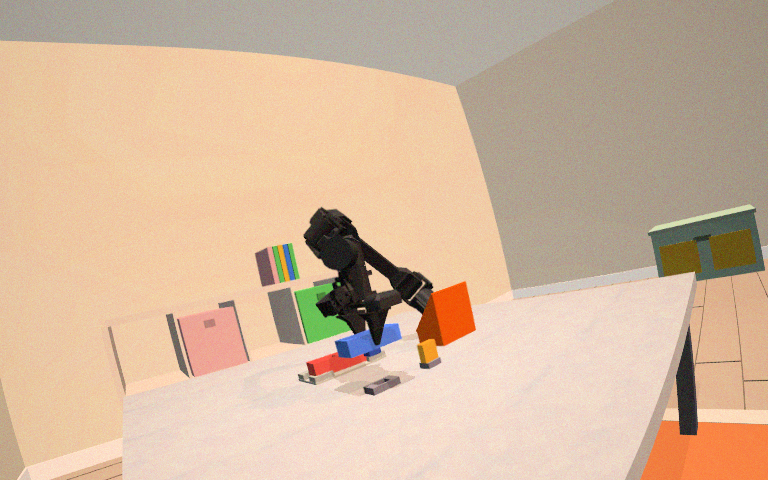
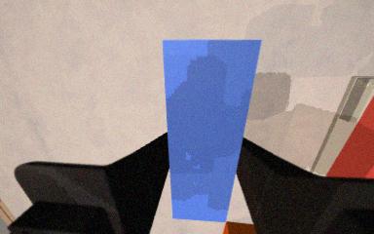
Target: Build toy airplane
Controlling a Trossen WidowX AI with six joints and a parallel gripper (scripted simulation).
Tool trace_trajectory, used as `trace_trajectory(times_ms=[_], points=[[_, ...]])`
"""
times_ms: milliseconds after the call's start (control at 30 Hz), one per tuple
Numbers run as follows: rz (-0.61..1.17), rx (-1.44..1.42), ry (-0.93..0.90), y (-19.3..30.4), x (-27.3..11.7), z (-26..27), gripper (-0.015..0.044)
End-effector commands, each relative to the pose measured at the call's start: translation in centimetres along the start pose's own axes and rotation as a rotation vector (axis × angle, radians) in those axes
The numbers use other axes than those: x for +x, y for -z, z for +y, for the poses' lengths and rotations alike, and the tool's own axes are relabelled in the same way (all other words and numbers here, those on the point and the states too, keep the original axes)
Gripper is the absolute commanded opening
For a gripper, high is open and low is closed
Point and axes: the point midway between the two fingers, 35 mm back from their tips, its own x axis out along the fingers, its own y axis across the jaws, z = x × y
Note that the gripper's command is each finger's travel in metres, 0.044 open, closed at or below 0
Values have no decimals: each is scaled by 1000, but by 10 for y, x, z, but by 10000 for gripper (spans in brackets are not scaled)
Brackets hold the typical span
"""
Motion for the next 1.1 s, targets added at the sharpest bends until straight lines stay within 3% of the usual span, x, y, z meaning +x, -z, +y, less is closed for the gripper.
trace_trajectory(times_ms=[0, 400, 1067], points=[[-1, -4, -3, 1, -17, 3, 0], [15, -22, 13, 9, -50, 2, 0], [12, -325, -5, -1, -48, -52, 0]])
